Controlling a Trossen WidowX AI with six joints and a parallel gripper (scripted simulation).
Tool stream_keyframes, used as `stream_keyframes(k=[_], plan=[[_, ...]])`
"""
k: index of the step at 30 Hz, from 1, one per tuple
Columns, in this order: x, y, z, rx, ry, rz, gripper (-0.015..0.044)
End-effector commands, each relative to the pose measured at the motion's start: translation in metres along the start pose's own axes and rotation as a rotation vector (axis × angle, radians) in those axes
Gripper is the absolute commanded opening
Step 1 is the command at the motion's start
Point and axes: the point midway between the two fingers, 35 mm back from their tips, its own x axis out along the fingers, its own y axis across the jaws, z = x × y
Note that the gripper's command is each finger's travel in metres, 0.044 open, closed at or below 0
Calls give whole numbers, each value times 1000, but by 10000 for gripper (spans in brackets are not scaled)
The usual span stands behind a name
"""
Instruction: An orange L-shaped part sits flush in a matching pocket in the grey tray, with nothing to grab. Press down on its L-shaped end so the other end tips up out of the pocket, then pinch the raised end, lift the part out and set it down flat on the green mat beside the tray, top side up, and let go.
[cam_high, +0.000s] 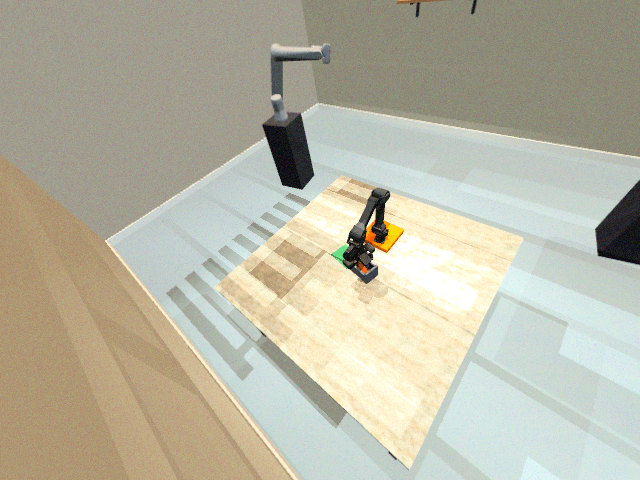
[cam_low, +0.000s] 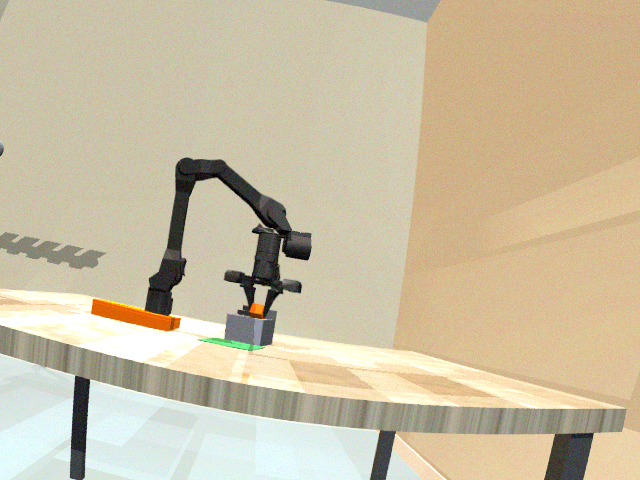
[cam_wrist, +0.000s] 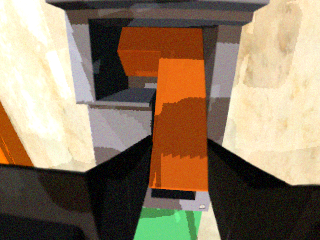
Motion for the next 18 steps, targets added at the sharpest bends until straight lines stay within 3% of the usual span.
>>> stream_keyframes(k=[1, 18], plan=[[-2, 0, 0, 0, 0, 0, 0], [-29, 0, 0, 0, -2, 0, 0]])
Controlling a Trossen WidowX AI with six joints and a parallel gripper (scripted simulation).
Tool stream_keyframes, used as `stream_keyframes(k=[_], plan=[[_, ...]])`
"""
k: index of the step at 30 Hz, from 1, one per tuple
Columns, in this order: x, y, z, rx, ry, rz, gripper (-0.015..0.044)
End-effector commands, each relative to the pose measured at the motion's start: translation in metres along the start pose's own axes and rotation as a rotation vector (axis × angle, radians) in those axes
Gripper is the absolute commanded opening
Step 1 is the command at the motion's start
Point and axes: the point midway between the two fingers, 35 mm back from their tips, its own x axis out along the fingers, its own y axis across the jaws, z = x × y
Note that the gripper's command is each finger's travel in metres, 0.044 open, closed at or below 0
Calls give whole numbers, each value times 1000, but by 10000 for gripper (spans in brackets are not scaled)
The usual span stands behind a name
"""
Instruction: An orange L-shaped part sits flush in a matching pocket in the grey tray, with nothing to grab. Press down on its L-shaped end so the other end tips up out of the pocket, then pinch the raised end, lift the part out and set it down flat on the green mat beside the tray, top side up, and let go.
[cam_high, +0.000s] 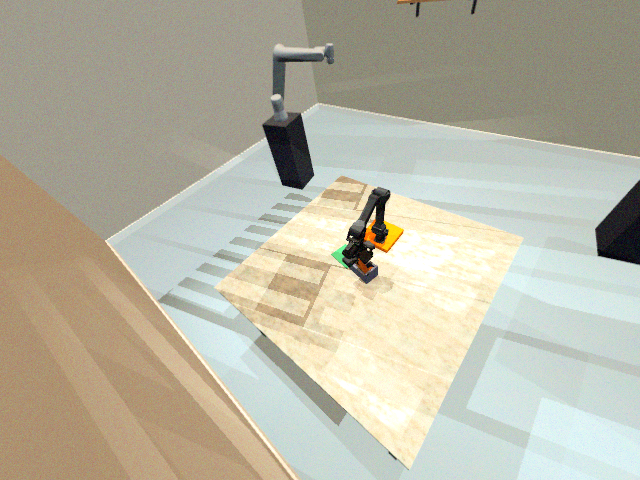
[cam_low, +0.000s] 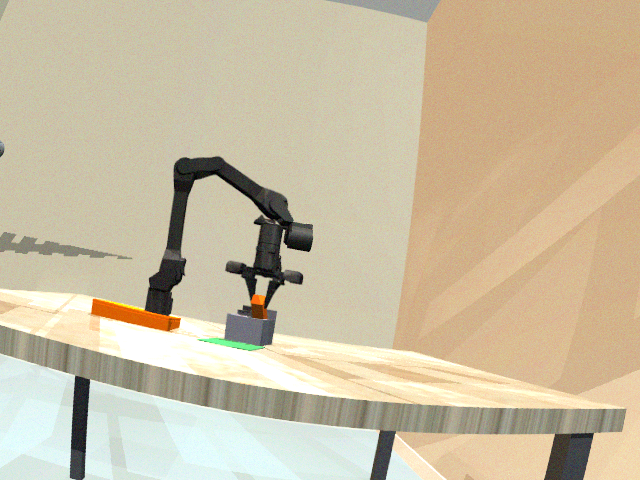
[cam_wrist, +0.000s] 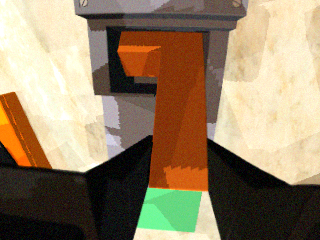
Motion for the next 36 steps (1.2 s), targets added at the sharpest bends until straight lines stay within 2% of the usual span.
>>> stream_keyframes(k=[1, 36], plan=[[-8, 0, 0, -3, -4, -5, 0], [-61, 0, 0, -3, -4, -5, 0]])
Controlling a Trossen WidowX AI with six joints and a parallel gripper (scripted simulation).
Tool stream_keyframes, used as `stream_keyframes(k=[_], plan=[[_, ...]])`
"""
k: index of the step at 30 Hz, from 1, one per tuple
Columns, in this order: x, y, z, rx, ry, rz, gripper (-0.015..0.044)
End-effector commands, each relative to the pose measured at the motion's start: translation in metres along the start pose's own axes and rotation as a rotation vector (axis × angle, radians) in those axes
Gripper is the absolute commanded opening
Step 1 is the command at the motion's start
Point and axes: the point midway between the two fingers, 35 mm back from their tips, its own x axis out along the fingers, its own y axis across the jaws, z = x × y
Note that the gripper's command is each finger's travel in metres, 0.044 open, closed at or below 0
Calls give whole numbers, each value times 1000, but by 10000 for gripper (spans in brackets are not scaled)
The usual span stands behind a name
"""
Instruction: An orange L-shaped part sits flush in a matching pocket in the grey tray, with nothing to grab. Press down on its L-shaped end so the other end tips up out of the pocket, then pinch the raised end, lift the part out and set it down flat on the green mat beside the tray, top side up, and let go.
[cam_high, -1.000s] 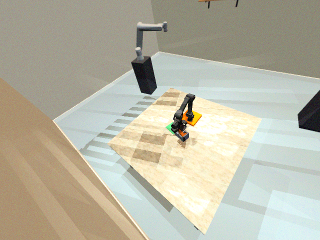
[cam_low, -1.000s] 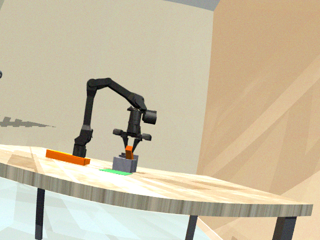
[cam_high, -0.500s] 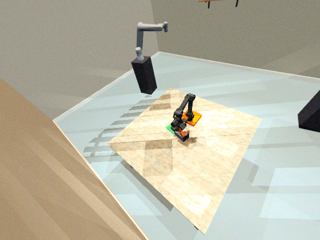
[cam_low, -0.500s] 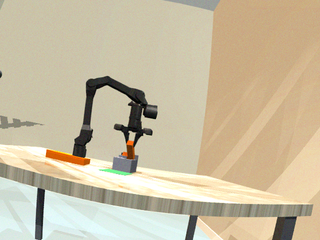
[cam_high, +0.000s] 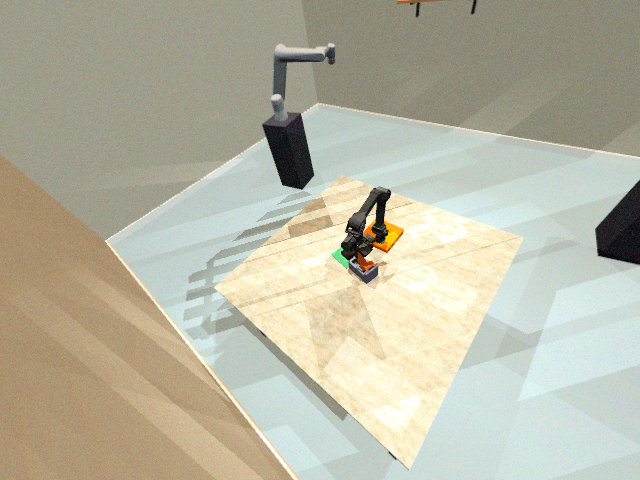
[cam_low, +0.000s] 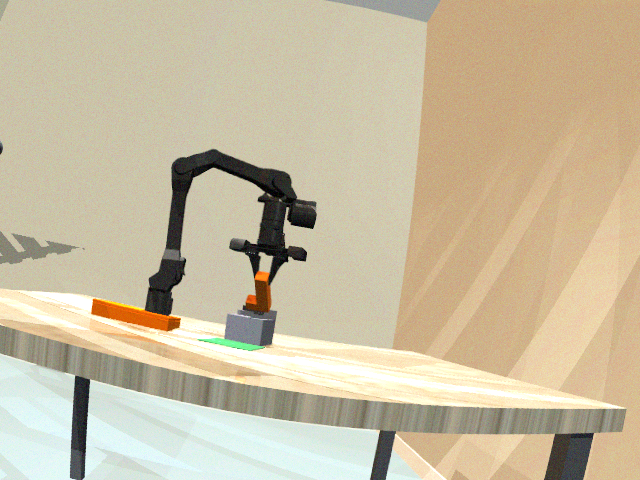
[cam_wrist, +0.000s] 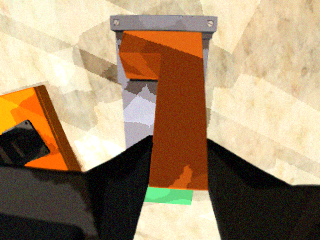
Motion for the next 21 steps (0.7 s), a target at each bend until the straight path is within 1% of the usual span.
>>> stream_keyframes(k=[1, 10, 21], plan=[[-3, 0, 0, -5, -3, -1, 0], [-7, 0, -4, -5, -3, -1, 0], [-4, 2, -43, -5, 1, -1, 0]])
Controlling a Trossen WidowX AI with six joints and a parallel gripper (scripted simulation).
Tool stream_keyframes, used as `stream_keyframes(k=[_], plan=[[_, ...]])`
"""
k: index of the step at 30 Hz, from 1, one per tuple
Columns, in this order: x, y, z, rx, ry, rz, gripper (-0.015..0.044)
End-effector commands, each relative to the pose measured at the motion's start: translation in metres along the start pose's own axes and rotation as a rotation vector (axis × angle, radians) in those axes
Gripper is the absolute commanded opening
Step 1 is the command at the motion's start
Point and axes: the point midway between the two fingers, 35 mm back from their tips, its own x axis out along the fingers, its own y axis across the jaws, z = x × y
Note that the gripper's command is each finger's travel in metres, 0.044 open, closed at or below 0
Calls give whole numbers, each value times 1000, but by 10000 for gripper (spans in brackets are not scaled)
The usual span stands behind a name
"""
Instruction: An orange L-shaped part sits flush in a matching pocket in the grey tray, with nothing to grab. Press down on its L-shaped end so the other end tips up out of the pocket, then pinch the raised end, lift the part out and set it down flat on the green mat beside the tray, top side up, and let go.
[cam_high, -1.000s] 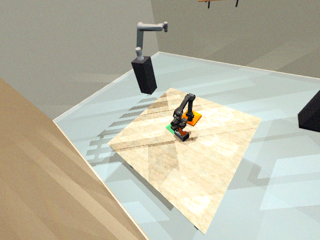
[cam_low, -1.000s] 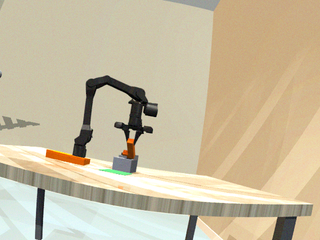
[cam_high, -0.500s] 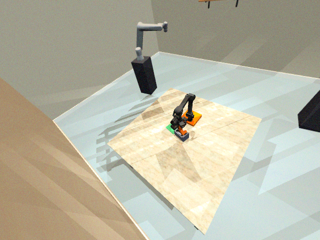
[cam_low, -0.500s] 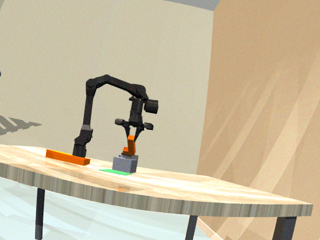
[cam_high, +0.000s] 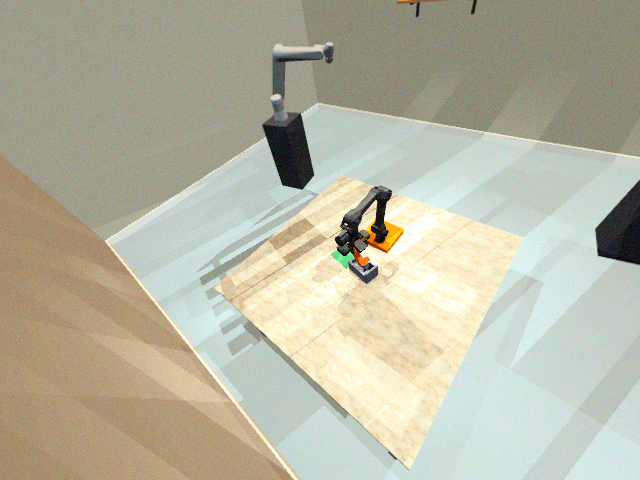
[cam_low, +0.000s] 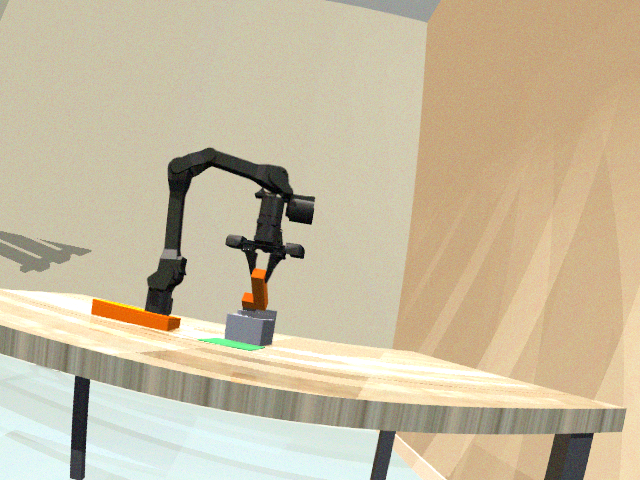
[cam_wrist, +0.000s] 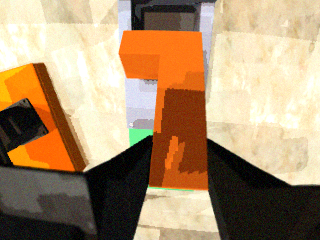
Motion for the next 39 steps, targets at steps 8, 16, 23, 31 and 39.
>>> stream_keyframes(k=[8, 16, 23, 31, 39], plan=[[0, 3, -40, -4, -1, -7, 0], [0, 5, -69, -4, 2, -6, 0], [0, 8, -95, -4, 5, -6, 0], [0, 12, -125, -4, 7, -6, 0], [1, 13, -134, -4, 8, -5, 0]])
